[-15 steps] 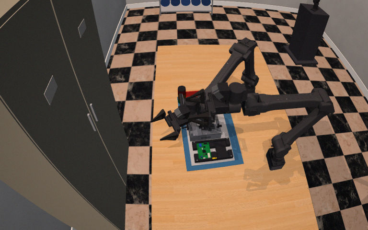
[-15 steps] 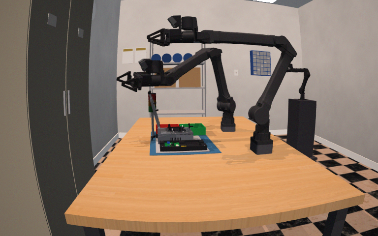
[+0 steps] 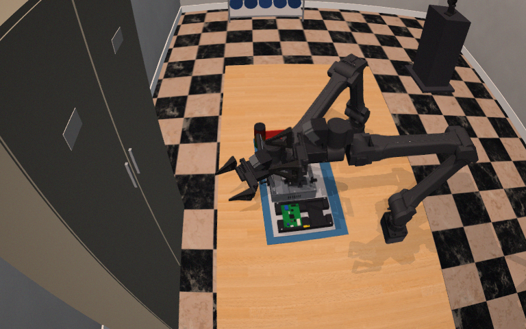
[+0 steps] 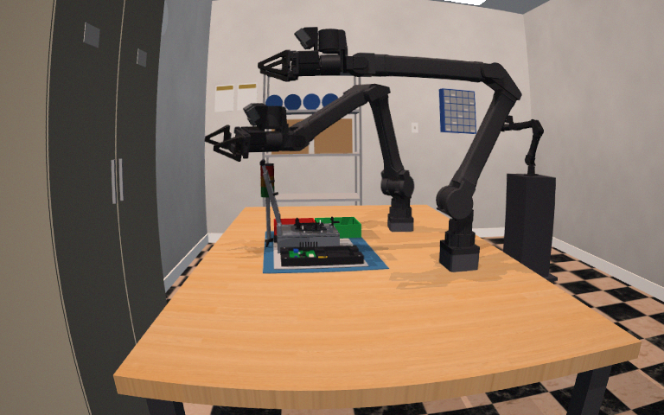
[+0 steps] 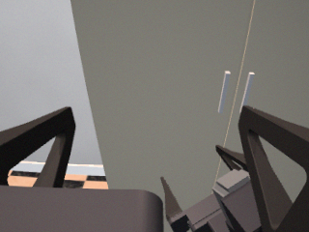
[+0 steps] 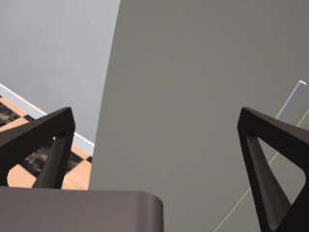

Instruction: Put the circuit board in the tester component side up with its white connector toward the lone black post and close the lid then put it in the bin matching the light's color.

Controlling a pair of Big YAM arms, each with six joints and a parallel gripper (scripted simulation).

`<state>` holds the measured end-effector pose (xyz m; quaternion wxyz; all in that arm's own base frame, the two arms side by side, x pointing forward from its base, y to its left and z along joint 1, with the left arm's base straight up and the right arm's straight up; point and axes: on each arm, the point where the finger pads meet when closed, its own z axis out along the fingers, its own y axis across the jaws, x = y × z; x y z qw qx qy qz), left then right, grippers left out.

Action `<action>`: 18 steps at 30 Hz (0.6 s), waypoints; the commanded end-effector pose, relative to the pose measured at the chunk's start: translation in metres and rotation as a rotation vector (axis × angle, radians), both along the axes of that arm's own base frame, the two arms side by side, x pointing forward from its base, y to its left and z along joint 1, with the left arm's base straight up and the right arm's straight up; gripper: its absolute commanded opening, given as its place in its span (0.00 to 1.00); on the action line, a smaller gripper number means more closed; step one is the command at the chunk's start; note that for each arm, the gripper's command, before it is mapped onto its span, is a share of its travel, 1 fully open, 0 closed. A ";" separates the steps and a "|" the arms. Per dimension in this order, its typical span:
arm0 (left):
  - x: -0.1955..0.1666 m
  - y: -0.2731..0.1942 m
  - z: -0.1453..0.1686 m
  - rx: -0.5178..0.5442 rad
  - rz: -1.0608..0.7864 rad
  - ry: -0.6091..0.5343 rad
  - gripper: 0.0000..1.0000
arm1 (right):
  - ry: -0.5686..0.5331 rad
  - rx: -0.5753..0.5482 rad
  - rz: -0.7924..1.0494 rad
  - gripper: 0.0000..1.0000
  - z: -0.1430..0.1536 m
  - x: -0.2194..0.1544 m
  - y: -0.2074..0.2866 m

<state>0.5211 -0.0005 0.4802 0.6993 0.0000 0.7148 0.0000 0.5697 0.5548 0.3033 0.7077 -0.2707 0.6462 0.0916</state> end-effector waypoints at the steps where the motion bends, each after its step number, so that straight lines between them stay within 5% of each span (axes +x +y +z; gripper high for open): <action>1: -0.001 0.000 0.006 0.000 0.000 -0.011 1.00 | -0.010 0.011 0.000 1.00 0.010 0.000 0.000; 4: -0.001 0.001 0.001 -0.015 0.003 0.001 1.00 | -0.006 0.016 0.001 1.00 0.014 -0.003 -0.003; 11: 0.001 0.045 -0.079 -0.093 0.153 0.179 1.00 | 0.044 0.040 0.059 1.00 0.048 -0.050 -0.023; 17: -0.023 0.062 -0.226 0.023 0.214 0.482 1.00 | 0.100 0.048 0.146 1.00 0.080 -0.124 -0.072; 18: -0.023 0.062 -0.226 0.023 0.214 0.482 1.00 | 0.100 0.048 0.146 1.00 0.080 -0.124 -0.072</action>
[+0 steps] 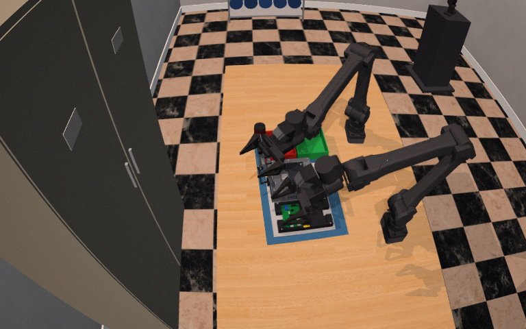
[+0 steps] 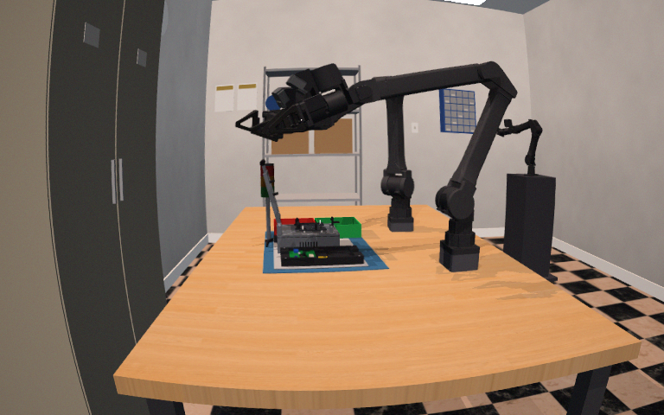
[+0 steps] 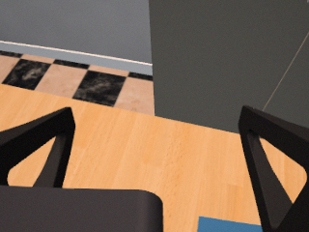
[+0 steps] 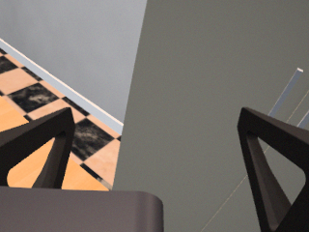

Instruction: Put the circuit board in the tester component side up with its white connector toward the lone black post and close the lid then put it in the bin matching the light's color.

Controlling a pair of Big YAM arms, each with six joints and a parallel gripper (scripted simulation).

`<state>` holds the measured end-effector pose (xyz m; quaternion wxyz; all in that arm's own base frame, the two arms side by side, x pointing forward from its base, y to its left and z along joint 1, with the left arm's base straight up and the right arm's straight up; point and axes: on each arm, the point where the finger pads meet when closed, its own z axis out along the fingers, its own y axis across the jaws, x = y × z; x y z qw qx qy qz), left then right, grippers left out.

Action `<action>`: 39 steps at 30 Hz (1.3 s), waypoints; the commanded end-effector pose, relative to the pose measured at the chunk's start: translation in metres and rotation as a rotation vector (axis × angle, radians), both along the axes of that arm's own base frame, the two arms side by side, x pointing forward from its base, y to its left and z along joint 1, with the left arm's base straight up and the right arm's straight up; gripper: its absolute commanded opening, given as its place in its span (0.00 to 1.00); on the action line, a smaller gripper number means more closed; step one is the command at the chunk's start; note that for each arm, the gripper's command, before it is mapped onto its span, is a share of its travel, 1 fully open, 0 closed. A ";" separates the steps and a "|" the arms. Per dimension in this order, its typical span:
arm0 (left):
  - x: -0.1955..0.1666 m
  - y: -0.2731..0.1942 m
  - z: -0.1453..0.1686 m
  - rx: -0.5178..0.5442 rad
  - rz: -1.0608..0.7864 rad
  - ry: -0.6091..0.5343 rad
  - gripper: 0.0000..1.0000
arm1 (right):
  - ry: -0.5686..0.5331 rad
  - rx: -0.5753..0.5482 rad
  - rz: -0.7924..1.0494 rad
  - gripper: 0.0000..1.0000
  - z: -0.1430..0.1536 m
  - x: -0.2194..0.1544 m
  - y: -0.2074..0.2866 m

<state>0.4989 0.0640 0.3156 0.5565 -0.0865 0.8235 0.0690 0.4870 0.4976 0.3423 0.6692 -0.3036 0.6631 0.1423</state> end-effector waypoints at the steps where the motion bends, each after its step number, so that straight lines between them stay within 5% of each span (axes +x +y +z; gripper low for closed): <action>1: -0.001 -0.002 -0.061 0.029 -0.016 0.127 1.00 | 0.008 0.055 0.031 1.00 0.041 -0.042 -0.015; 5: -0.035 -0.052 -0.173 0.008 -0.141 0.374 1.00 | 0.086 0.052 0.093 1.00 0.033 -0.109 -0.065; 10: -0.082 -0.110 -0.256 0.003 -0.314 0.580 1.00 | 0.166 0.037 0.159 1.00 0.001 -0.178 -0.121; 21: -0.069 -0.182 -0.239 -0.014 -0.462 0.530 1.00 | 0.278 0.011 0.245 1.00 -0.075 -0.262 -0.192; 27: -0.073 -0.183 -0.244 -0.003 -0.477 0.543 1.00 | 0.328 -0.012 0.274 1.00 -0.116 -0.289 -0.214; 39: -0.073 -0.183 -0.244 -0.003 -0.477 0.543 1.00 | 0.320 -0.018 0.286 1.00 -0.115 -0.292 -0.214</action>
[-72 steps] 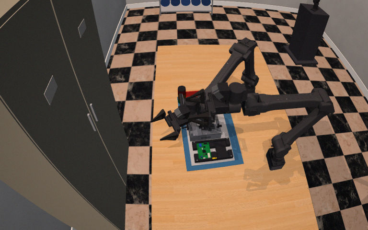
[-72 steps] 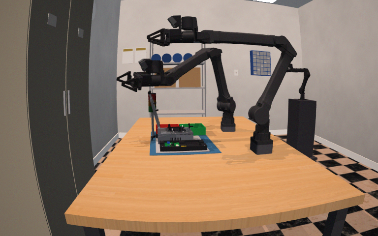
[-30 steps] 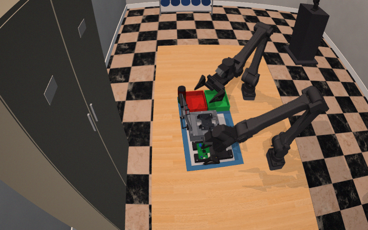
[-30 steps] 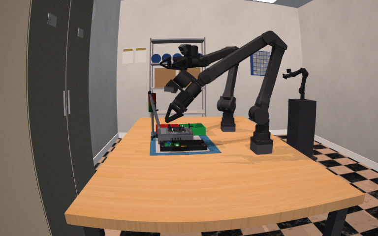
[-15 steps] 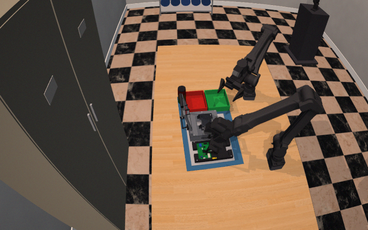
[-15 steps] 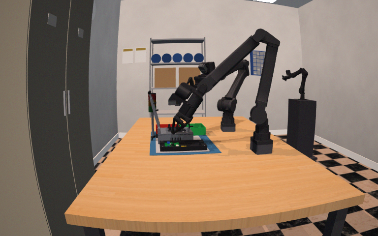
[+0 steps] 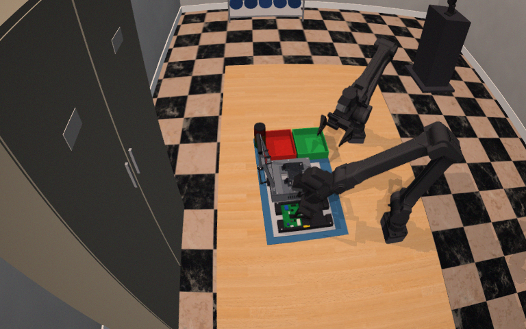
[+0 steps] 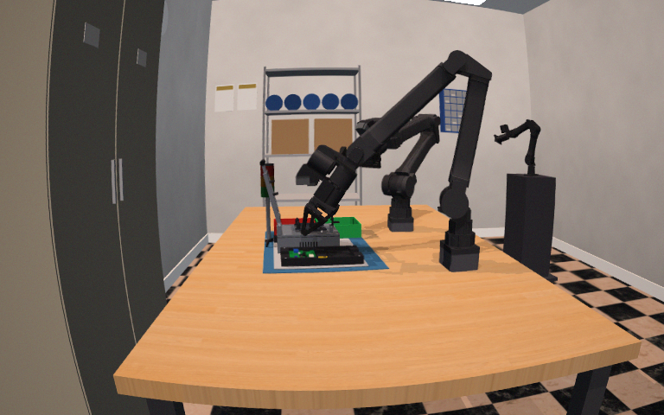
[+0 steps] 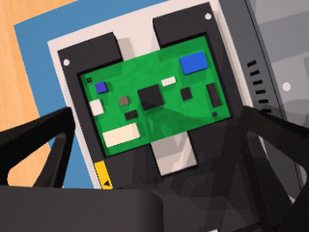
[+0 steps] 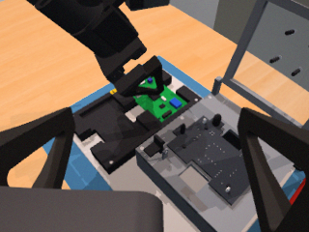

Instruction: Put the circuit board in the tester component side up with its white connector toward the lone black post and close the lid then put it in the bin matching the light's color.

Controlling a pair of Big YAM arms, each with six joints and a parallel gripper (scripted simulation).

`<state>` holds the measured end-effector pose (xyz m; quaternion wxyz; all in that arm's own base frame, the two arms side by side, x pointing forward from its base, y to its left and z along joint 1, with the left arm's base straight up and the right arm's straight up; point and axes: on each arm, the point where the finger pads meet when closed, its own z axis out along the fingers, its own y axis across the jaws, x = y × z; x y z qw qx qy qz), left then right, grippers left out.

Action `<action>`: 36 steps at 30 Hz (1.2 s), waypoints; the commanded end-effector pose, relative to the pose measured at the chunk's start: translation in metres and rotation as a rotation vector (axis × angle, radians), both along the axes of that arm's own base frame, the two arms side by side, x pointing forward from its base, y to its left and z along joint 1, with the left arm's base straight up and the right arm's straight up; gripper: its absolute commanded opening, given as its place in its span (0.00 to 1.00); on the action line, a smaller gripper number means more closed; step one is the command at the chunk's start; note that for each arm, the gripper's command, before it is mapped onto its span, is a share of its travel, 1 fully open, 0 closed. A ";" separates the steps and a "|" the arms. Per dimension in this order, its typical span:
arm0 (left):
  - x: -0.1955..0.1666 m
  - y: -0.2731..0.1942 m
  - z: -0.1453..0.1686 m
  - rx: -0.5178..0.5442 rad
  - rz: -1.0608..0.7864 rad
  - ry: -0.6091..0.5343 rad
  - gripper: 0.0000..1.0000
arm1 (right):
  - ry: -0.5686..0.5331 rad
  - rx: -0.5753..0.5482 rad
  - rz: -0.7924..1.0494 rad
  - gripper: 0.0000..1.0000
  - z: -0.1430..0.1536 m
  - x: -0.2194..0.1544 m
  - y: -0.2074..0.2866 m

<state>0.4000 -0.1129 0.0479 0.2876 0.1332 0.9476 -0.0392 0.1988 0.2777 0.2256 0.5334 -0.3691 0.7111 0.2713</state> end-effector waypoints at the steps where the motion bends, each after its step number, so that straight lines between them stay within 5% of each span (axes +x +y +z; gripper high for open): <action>1: 0.026 -0.006 0.024 -0.020 0.006 -0.061 1.00 | 0.011 -0.001 0.016 1.00 0.003 -0.003 0.006; 21: 0.036 0.001 -0.010 0.399 -0.663 0.155 0.98 | -0.001 0.015 0.004 1.00 0.009 0.000 0.004; 36: 0.031 -0.008 -0.031 0.522 -1.214 0.332 0.98 | -0.001 0.015 0.004 1.00 0.009 0.000 0.004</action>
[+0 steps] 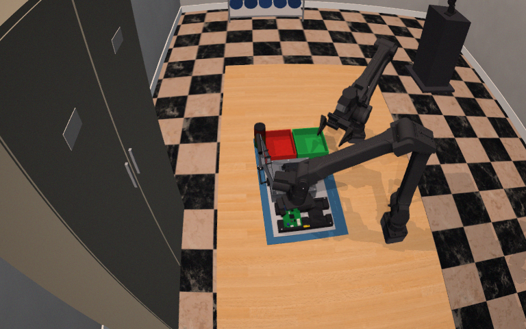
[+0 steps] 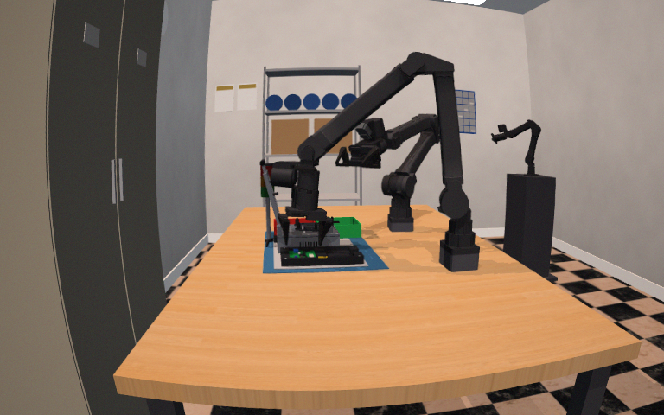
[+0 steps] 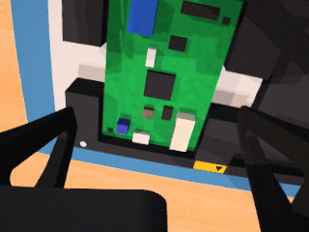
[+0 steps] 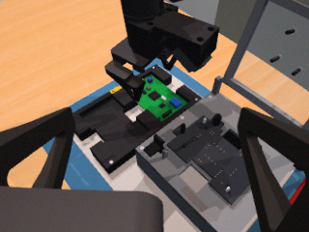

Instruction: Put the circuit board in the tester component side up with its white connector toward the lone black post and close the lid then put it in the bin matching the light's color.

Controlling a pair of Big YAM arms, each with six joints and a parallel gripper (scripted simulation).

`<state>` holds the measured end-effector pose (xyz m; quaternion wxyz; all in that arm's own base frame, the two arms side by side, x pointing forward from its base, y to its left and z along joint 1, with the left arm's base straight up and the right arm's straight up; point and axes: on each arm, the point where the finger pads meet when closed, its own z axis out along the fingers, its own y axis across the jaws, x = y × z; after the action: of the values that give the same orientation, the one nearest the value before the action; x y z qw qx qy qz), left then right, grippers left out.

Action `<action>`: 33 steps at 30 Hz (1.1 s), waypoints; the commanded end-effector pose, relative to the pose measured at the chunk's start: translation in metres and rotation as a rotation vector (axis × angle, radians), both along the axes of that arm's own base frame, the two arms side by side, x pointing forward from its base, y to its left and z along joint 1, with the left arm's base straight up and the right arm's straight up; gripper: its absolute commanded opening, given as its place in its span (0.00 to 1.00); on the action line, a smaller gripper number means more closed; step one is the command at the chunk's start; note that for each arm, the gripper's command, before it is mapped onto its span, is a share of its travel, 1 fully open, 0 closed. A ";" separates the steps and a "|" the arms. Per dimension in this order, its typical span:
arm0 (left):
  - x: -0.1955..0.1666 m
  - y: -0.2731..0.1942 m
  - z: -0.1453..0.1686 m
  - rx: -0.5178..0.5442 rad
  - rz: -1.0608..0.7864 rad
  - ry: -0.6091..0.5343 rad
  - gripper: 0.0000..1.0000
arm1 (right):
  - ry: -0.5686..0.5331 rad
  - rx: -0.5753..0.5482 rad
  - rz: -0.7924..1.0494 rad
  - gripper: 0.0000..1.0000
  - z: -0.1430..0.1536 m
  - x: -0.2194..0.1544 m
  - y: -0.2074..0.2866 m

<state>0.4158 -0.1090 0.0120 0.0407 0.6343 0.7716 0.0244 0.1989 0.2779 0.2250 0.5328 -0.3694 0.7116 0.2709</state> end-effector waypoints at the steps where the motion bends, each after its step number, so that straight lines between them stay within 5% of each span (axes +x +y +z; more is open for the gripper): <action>1: 0.014 -0.013 0.003 0.019 -0.188 0.050 0.98 | -0.002 0.017 0.004 1.00 0.010 0.000 0.003; 16: 0.016 -0.012 0.004 0.015 -0.166 0.060 0.98 | -0.002 0.017 0.004 1.00 0.010 0.000 0.003; 33: 0.015 -0.009 -0.033 0.021 -0.162 0.092 0.98 | -0.002 0.017 0.004 1.00 0.010 0.000 0.003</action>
<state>0.4144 -0.1155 -0.0211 -0.0130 0.6972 0.7168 -0.0067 0.1989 0.2779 0.2250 0.5327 -0.3694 0.7116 0.2709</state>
